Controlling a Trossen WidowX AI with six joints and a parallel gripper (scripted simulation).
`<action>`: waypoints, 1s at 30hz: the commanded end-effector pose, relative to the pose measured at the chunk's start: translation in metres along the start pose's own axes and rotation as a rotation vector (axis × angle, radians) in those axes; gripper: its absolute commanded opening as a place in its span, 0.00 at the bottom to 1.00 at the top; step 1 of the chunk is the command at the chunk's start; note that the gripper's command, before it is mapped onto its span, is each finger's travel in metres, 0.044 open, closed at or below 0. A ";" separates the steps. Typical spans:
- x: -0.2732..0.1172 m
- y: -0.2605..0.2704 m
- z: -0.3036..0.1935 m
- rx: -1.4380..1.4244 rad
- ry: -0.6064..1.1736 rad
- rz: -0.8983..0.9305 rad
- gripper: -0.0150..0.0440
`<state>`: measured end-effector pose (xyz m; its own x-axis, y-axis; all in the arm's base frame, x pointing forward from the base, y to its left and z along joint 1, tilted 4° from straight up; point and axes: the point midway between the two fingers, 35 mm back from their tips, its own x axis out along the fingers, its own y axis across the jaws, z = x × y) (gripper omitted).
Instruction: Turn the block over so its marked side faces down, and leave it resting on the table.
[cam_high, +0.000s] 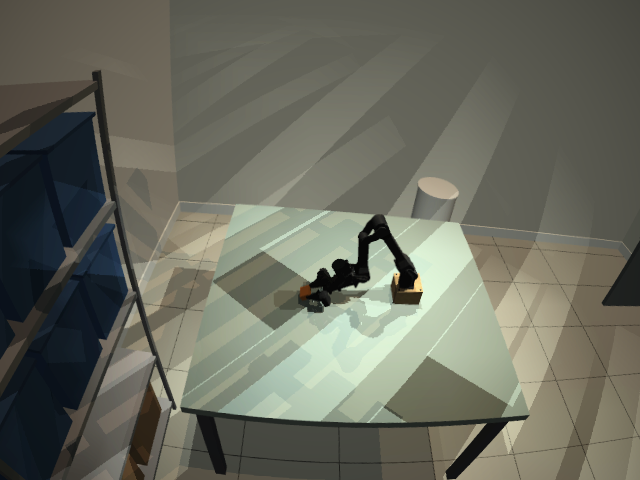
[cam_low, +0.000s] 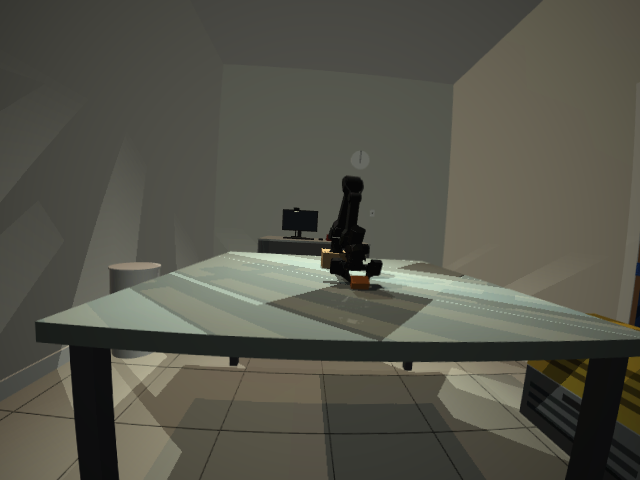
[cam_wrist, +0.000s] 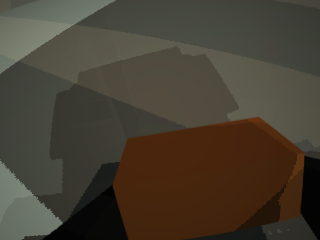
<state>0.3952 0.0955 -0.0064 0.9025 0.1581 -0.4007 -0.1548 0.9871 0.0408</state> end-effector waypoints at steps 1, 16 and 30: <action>-0.005 -0.002 -0.009 -0.005 -0.024 -0.007 0.25; -0.018 -0.003 -0.007 -0.002 -0.129 -0.007 0.25; -0.018 -0.003 -0.007 -0.002 -0.129 -0.007 0.43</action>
<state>0.3764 0.0906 -0.0061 0.9462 0.1581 -0.2825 -0.1521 0.9874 0.0431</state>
